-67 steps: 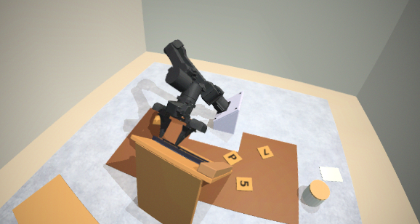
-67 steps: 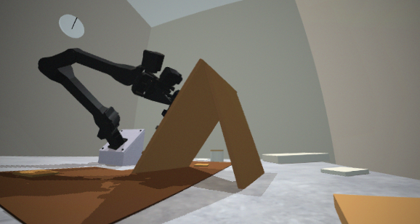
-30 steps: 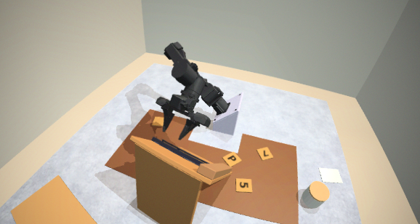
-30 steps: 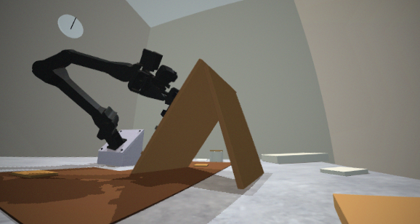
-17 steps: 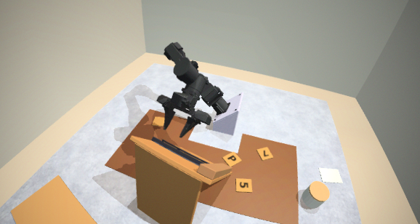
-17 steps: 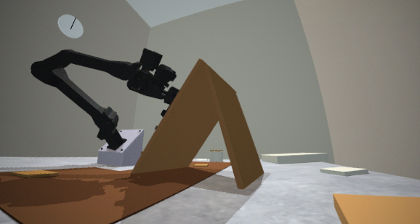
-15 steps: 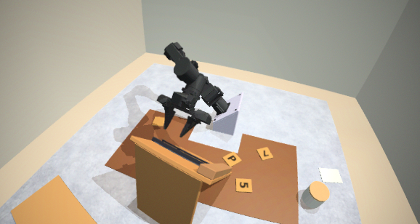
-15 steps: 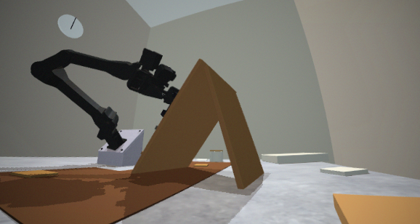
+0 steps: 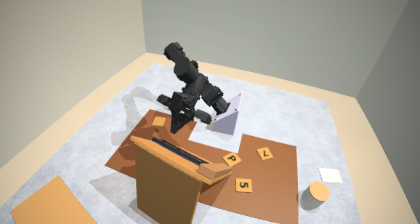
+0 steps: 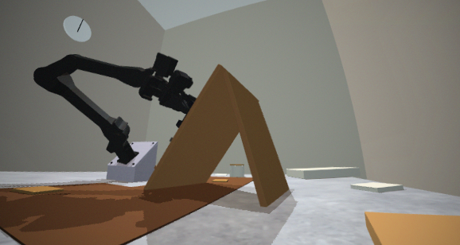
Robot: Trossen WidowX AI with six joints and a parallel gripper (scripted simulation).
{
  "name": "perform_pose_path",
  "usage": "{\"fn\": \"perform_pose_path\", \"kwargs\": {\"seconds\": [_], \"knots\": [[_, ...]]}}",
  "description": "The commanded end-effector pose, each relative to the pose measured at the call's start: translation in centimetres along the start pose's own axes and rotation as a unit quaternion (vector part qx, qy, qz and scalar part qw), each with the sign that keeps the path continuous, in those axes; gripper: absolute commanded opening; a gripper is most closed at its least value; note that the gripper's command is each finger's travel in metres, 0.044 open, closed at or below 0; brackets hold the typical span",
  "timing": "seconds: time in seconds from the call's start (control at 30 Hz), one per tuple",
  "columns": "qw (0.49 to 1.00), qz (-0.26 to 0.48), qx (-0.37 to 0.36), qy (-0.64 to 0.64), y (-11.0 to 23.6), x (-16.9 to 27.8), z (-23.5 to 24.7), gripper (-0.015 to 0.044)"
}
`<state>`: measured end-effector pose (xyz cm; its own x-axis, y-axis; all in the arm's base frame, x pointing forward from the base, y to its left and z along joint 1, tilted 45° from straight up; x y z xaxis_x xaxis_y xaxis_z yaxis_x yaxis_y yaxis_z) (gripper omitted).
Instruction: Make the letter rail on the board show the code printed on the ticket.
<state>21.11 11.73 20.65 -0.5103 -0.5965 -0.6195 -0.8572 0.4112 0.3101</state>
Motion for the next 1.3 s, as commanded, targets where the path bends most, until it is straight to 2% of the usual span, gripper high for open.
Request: {"fn": "perform_pose_path", "kwargs": {"seconds": [0.0, 0.27, 0.63, 0.87, 1.27], "knots": [[1.000, 0.000, 0.000, 0.000, 0.0, 0.0, 0.0, 0.0000], [1.000, 0.022, -0.007, 0.001, -0.4, -0.8, -0.2, 0.0000], [0.978, 0.203, -0.044, -0.006, -2.5, -5.8, -2.1, 0.0000], [0.945, 0.327, -0.020, -0.004, -3.8, -7.6, -4.1, 0.0000], [0.941, 0.339, -0.017, -0.004, -3.9, -7.7, -4.3, 0.0000]]}}
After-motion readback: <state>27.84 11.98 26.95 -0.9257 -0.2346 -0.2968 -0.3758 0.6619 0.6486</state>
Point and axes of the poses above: the point midway between the two fingers, 35 mm back from their tips, its own y axis back along the fingers, its own z axis across the jaws, x = y × z, the point moved 9 cm from there along y, back along the fingers, and after that the axes turned 3 degrees about y, right-handed, at the moved point
